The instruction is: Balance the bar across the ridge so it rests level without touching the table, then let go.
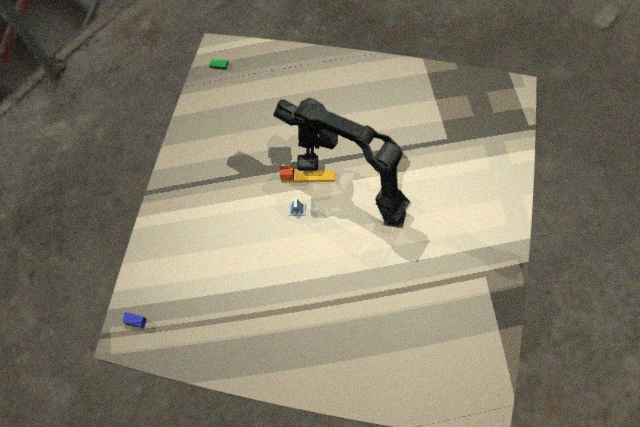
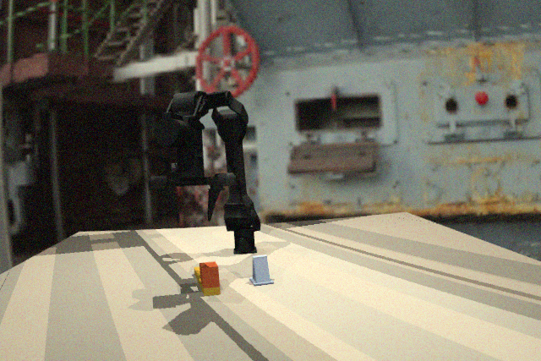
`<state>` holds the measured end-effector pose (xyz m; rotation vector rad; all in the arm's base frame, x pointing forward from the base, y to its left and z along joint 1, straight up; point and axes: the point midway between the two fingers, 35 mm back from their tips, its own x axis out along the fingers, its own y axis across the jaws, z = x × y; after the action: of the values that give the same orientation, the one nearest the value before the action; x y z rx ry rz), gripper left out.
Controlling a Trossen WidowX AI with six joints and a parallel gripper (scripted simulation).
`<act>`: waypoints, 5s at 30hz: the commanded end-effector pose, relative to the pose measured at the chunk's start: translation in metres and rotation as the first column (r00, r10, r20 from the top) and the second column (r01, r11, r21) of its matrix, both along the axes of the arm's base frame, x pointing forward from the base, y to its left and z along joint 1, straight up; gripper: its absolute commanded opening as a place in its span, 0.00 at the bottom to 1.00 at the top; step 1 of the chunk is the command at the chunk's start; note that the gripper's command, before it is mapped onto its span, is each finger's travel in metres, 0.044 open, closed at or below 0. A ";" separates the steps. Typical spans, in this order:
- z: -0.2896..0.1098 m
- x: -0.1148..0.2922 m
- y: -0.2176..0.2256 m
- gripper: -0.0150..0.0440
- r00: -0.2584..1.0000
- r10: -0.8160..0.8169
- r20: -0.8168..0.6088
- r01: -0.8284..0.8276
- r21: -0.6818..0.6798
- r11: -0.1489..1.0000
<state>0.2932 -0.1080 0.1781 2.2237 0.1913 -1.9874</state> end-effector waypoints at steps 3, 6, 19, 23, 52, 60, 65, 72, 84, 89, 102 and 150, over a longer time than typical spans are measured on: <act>-0.017 0.005 0.015 0.79 0.996 -0.005 -0.089 0.005 -0.001 1.000; -0.018 0.005 0.015 0.79 0.996 -0.005 -0.089 0.005 -0.001 1.000; -0.095 0.008 0.014 0.79 0.996 -0.005 -0.089 0.005 -0.001 1.000; -0.105 0.007 0.015 0.79 0.996 -0.005 -0.089 0.005 -0.001 1.000; -0.131 0.008 0.014 0.79 0.996 -0.005 -0.089 0.005 -0.001 1.000; -0.131 0.007 0.015 0.70 0.996 -0.001 -0.089 0.002 0.003 1.000; -0.131 0.007 0.015 0.51 0.996 -0.001 -0.089 0.002 0.003 1.000; -0.131 0.007 0.015 0.43 0.996 -0.001 -0.089 0.002 0.003 1.000; -0.107 0.011 0.014 0.25 0.996 -0.002 -0.089 0.002 0.002 1.000; -0.094 0.012 0.014 0.25 0.996 -0.003 -0.089 0.003 0.002 1.000; -0.060 0.011 0.014 0.25 0.996 -0.004 -0.089 0.004 0.001 1.000; -0.022 -0.009 0.130 0.25 0.996 -0.022 -0.090 0.023 0.009 1.000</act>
<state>0.2878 0.0127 0.1544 2.1449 0.1955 -2.1092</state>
